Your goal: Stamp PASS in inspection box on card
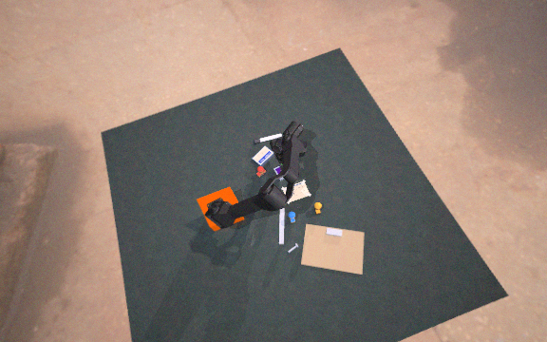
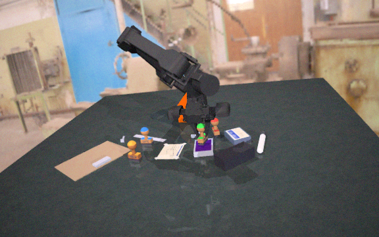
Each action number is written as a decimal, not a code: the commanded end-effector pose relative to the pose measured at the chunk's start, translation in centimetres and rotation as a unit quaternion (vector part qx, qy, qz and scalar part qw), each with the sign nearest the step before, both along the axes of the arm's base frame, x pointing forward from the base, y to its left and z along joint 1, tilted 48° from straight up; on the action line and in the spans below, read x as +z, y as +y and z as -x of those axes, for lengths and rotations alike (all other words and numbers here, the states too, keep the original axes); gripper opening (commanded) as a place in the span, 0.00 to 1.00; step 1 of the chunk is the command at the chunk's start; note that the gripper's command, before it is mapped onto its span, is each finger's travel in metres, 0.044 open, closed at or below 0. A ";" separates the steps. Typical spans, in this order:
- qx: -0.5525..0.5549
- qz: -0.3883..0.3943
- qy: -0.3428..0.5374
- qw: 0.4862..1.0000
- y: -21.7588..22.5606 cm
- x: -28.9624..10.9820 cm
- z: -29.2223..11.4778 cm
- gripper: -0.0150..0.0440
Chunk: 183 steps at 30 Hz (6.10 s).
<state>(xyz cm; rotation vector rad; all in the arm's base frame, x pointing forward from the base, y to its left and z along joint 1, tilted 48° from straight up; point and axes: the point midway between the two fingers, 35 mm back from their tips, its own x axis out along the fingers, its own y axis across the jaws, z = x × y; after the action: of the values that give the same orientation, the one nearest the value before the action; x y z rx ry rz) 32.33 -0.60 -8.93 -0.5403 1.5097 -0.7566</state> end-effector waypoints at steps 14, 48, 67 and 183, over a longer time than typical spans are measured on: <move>0.001 -0.004 -0.006 1.000 2.3 2.1 -0.6 0.25; 0.137 -0.019 0.142 0.980 -3.6 10.6 -1.1 0.25; 0.148 -0.020 0.153 0.977 -4.8 10.6 -1.0 0.25; 0.150 -0.020 0.151 0.977 -9.4 6.4 -0.3 0.25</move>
<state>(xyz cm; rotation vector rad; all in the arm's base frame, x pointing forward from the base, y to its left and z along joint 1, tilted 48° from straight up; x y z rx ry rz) 32.66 -9.98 -2.42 -0.8561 1.6679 -0.4206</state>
